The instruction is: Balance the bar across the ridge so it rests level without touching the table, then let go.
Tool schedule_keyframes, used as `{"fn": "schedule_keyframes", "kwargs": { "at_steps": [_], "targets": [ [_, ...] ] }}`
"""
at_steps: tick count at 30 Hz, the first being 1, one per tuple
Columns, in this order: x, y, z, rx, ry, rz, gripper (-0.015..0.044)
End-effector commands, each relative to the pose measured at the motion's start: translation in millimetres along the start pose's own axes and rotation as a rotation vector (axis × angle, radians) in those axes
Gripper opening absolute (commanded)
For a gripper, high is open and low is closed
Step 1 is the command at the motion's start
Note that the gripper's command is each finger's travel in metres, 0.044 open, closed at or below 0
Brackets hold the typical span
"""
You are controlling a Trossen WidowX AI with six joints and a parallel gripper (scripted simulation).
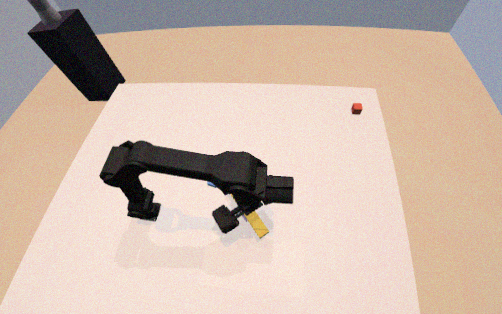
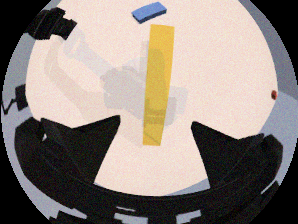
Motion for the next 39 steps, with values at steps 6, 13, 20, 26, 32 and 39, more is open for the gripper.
{"fn": "schedule_keyframes", "kwargs": {
  "at_steps": [6, 13, 20, 26, 32, 39],
  "targets": [
    [3, -58, 2, -0.005, 0.001, 0.006, 0.044],
    [3, -58, 2, -0.005, 0.001, 0.006, 0.044],
    [3, -58, 2, -0.005, 0.001, 0.006, 0.044],
    [3, -58, 2, -0.005, 0.001, 0.006, 0.044],
    [3, -58, 2, -0.005, 0.001, 0.006, 0.044],
    [3, -58, 2, -0.005, 0.001, 0.006, 0.044]
  ]
}}
Point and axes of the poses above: the point midway between the two fingers, 35 mm back from their tips, its own y axis out along the fingers, its own z axis across the jaws, x = y × z, the point moved 3 cm from there along -y, back along the fingers, and after that the axes turned 9 degrees about -y, right-handed, at the moved point
